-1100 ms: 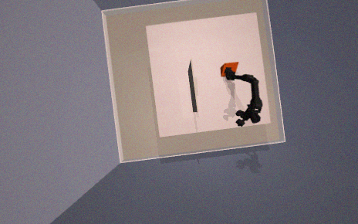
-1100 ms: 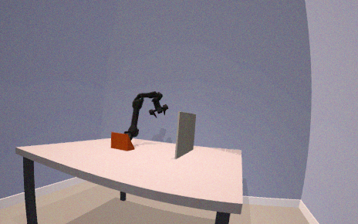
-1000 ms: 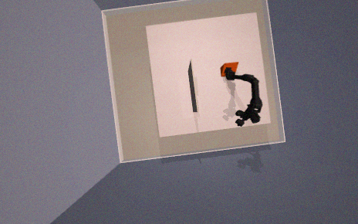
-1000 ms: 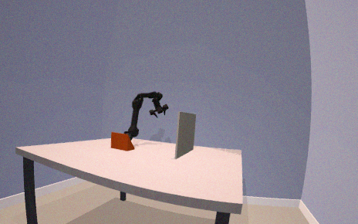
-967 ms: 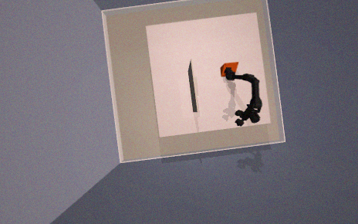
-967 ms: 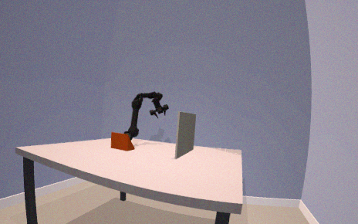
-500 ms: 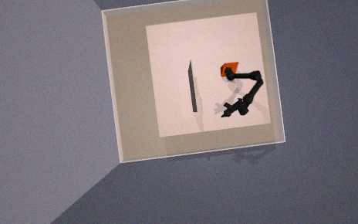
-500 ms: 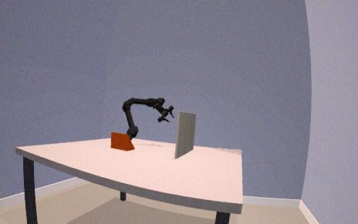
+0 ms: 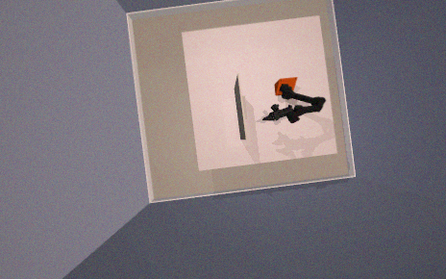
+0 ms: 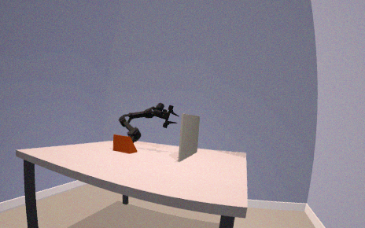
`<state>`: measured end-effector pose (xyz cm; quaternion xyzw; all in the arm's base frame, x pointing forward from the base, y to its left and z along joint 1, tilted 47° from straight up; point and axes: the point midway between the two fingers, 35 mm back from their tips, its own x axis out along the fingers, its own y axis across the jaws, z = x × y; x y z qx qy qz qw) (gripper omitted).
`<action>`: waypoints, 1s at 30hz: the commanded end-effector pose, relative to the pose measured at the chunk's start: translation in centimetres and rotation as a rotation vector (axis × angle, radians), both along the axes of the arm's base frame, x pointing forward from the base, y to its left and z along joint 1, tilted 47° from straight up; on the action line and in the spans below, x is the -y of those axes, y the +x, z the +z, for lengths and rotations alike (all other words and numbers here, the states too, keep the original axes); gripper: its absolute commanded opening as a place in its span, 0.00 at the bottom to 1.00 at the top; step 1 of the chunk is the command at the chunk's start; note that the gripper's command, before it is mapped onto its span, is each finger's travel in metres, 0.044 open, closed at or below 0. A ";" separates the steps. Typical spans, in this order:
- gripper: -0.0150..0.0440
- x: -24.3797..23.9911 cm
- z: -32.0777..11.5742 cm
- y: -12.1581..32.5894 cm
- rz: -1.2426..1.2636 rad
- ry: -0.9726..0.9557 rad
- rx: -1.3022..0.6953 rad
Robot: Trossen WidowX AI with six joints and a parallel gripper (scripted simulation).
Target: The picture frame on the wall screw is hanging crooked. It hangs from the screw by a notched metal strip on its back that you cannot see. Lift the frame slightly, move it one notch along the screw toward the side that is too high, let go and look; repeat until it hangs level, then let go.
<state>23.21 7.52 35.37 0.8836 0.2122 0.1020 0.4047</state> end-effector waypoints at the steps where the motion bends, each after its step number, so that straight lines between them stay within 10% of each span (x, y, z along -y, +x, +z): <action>1: 0.69 3.9 -3.9 0.9 -0.148 -0.028 0.018; 30: 0.69 7.6 -7.6 1.0 -0.292 -0.053 0.032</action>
